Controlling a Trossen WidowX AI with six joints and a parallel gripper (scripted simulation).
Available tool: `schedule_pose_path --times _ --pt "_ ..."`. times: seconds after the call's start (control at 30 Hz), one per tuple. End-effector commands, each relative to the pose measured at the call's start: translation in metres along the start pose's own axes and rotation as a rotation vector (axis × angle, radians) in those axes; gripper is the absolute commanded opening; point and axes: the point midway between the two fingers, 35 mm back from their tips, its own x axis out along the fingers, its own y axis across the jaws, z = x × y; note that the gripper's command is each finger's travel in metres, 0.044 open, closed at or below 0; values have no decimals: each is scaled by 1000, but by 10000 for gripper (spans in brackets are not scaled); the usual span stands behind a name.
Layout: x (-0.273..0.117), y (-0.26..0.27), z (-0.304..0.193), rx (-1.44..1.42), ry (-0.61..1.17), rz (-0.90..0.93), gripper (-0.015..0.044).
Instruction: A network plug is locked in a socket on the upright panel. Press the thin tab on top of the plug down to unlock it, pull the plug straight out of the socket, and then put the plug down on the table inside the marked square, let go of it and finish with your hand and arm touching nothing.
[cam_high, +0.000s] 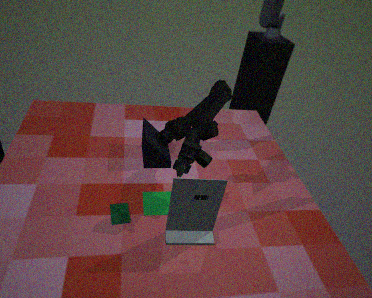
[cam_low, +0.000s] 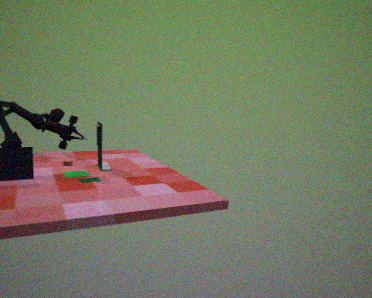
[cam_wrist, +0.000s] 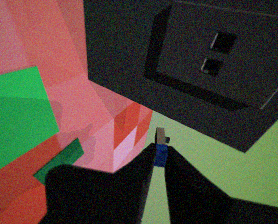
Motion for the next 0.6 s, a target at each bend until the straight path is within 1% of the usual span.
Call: schedule_pose_path --times 0.0,0.57 --pt "7 10 -6 -28 -8 72 0" --pt "23 52 -33 -76 -91 348 0"
